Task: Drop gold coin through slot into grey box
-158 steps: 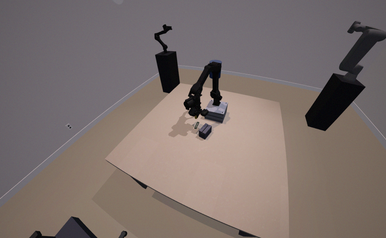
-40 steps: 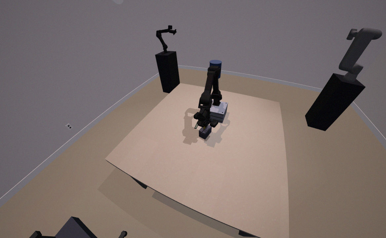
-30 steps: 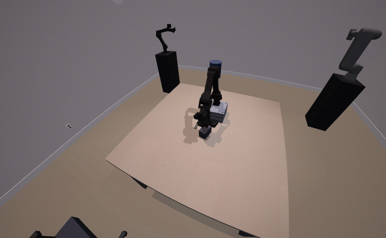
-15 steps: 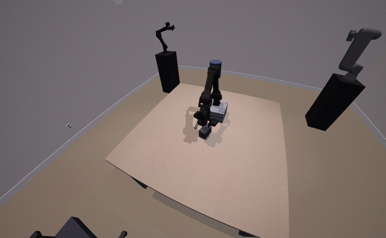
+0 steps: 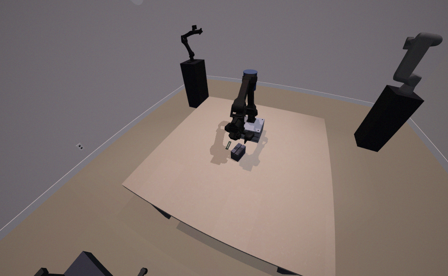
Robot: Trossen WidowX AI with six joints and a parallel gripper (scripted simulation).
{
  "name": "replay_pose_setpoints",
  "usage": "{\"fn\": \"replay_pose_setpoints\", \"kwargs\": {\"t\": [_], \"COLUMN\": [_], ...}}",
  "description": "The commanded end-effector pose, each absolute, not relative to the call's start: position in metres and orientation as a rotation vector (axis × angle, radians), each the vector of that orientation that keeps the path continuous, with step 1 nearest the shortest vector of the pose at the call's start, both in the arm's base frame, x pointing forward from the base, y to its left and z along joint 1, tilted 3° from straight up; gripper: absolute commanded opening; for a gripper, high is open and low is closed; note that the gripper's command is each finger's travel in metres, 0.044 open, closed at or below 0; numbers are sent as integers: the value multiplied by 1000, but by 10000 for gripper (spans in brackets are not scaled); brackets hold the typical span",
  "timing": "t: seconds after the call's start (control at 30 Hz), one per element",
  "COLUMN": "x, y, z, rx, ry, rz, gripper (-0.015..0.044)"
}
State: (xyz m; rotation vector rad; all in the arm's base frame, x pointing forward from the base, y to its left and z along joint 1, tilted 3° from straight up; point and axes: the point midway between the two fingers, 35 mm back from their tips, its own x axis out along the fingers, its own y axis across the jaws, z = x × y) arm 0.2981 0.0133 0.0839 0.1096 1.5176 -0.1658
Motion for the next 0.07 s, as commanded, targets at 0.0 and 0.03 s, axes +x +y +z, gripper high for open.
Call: {"fn": "replay_pose_setpoints", "kwargs": {"t": [0.0,0.03], "x": [298,298], "y": [13,13], "z": [86,86], "rx": [114,114], "ry": [1516,1516], "rz": [-169,-169], "gripper": [440,440]}}
